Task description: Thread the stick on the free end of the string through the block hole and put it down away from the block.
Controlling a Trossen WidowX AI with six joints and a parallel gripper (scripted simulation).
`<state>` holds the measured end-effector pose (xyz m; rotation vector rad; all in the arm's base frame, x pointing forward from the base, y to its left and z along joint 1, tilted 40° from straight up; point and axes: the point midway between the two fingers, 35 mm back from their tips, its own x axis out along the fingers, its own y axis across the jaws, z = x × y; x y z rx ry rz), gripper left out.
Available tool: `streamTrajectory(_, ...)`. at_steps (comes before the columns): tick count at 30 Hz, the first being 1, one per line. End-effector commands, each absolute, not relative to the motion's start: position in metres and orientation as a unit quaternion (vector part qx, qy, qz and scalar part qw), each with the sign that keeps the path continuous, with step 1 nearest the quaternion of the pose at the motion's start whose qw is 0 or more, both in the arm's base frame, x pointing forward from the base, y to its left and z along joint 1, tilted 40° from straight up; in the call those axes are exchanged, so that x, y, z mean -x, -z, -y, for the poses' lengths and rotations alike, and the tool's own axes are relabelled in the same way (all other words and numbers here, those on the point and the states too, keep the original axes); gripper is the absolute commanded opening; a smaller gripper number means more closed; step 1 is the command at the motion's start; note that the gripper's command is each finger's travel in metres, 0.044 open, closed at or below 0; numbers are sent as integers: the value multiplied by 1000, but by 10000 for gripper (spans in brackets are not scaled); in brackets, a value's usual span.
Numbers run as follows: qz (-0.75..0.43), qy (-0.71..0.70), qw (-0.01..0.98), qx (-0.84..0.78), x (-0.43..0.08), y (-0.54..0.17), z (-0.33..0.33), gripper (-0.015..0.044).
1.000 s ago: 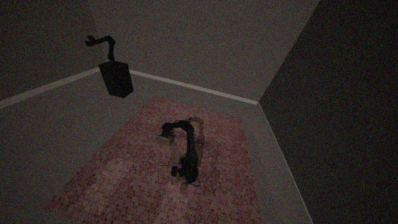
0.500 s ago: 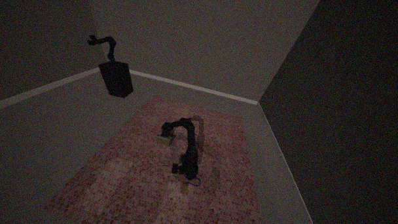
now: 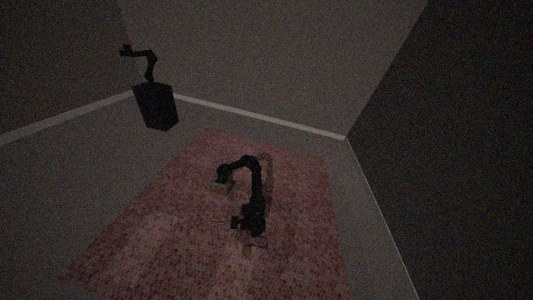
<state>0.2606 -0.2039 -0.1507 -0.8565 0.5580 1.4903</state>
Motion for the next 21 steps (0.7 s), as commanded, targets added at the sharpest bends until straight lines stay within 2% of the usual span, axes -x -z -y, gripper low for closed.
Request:
streamTrajectory(1, -243, -646, 620, 373, -261, 147, 201, 0)
streamTrajectory(21, -243, -646, 620, 373, -254, 133, 180, 0)
